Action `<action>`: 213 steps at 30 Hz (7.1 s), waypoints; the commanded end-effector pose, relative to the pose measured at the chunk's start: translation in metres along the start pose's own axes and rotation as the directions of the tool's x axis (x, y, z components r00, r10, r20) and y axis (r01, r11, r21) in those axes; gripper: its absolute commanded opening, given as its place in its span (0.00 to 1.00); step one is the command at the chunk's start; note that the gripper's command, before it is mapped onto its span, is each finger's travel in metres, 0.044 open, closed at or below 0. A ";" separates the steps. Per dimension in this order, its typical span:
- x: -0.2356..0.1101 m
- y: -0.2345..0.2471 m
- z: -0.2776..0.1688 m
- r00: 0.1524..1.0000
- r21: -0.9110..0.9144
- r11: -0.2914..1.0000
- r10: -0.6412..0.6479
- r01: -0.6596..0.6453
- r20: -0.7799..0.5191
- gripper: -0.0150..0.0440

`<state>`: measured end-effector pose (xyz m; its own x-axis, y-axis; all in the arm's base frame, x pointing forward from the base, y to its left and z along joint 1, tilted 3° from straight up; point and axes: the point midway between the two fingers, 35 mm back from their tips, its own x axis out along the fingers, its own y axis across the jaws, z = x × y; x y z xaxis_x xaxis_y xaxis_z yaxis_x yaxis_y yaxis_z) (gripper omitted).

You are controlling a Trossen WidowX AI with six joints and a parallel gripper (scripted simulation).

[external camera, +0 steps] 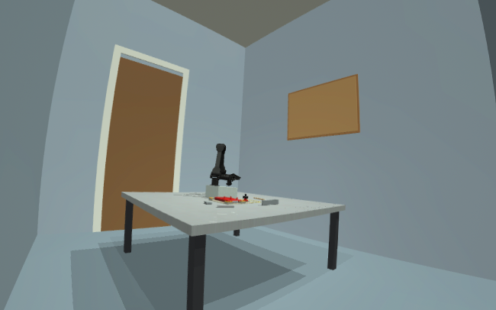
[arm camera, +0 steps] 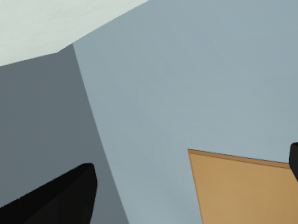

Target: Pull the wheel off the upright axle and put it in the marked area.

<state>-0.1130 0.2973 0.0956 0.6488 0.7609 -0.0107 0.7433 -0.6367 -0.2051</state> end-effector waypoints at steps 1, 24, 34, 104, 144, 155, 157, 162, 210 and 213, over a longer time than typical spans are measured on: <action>0.001 0.000 0.000 1.000 0.002 1.000 0.002 -0.002 0.002 0.89; 0.193 0.154 0.022 0.714 0.557 0.458 0.544 -0.693 0.441 0.76; 0.227 0.273 0.009 0.419 0.680 -0.230 0.639 -0.696 0.646 0.76; 0.134 0.527 0.002 0.060 0.083 -0.707 0.174 0.702 0.983 0.25; 0.133 0.525 -0.011 0.064 0.081 -0.706 0.176 0.703 0.982 0.25; 0.133 0.525 -0.015 0.065 0.080 -0.706 0.176 0.703 0.982 0.25; 0.133 0.524 -0.015 0.065 0.080 -0.706 0.176 0.703 0.982 0.25; 0.133 0.524 -0.017 0.066 0.080 -0.706 0.177 0.704 0.982 0.25; 0.132 0.521 -0.037 0.070 0.078 -0.705 0.179 0.705 0.981 0.25; 0.131 0.518 -0.050 0.070 0.078 -0.705 0.179 0.705 0.981 0.25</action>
<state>0.3632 0.0607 0.0251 0.0088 0.0591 -0.9982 -0.0752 0.9955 0.0583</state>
